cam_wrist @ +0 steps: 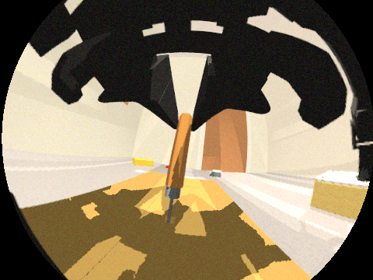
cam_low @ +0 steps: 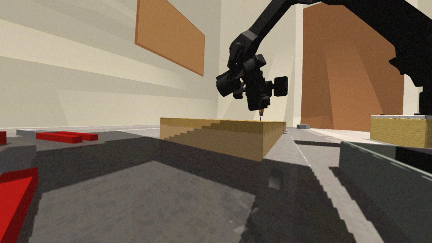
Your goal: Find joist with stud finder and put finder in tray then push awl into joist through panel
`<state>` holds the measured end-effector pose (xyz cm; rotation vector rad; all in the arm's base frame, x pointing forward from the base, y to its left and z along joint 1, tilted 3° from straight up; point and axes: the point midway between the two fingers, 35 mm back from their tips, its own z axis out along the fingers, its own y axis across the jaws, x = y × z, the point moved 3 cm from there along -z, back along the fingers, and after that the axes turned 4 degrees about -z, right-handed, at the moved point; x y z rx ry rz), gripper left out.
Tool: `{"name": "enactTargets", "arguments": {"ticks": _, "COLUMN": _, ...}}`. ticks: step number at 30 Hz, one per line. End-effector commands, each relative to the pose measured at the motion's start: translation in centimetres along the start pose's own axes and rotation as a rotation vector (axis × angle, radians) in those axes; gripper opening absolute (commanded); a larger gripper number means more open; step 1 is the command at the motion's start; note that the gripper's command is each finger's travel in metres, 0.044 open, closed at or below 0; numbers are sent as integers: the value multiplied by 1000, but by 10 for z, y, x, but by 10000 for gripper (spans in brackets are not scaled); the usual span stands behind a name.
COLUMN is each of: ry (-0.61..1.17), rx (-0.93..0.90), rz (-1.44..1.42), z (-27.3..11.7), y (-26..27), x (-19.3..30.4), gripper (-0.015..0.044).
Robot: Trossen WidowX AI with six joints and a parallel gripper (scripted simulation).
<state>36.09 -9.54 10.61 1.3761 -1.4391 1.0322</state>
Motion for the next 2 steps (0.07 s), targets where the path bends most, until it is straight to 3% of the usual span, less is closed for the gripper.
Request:
{"name": "enactTargets", "arguments": {"ticks": 1, "ry": 0, "rx": 0, "rz": 0, "z": 0, "y": 0, "x": 0, "gripper": 0}}
{"name": "enactTargets", "arguments": {"ticks": 2, "ry": 0, "rx": 0, "rz": 0, "z": 0, "y": 0, "x": 0, "gripper": 0}}
